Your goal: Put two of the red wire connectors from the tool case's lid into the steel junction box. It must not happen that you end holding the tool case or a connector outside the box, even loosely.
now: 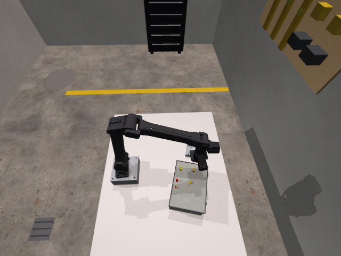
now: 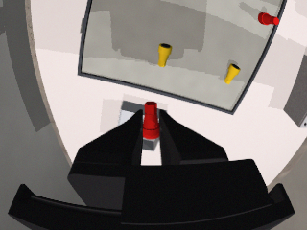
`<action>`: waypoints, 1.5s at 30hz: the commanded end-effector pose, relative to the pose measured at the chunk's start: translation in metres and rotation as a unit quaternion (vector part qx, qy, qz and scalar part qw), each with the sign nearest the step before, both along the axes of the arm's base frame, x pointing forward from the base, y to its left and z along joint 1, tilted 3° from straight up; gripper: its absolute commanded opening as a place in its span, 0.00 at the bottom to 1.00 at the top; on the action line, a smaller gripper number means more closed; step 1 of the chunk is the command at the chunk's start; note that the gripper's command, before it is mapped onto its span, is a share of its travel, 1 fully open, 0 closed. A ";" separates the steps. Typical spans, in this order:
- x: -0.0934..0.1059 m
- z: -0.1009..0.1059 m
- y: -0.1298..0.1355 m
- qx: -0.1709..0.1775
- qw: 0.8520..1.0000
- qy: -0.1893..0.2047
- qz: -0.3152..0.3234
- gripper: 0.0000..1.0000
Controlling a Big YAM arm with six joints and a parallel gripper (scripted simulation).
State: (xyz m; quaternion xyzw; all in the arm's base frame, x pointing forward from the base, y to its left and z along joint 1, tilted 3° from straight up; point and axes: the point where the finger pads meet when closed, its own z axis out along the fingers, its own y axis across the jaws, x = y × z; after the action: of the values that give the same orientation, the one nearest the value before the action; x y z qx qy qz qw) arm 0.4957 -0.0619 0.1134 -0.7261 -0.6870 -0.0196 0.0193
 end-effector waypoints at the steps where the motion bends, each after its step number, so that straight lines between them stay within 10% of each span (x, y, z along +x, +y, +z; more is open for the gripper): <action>1: 0.026 0.016 0.020 -0.005 0.999 -0.025 -0.025 0.10; 25: 0.050 0.020 0.167 0.000 1.000 -0.014 -0.025 0.10; 45: 0.049 0.025 0.188 0.002 1.000 -0.015 -0.026 0.10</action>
State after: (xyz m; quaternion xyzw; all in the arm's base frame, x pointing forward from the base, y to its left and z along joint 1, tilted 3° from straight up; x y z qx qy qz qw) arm 0.5359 0.1162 0.1203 -0.7429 -0.6688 -0.0201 0.0184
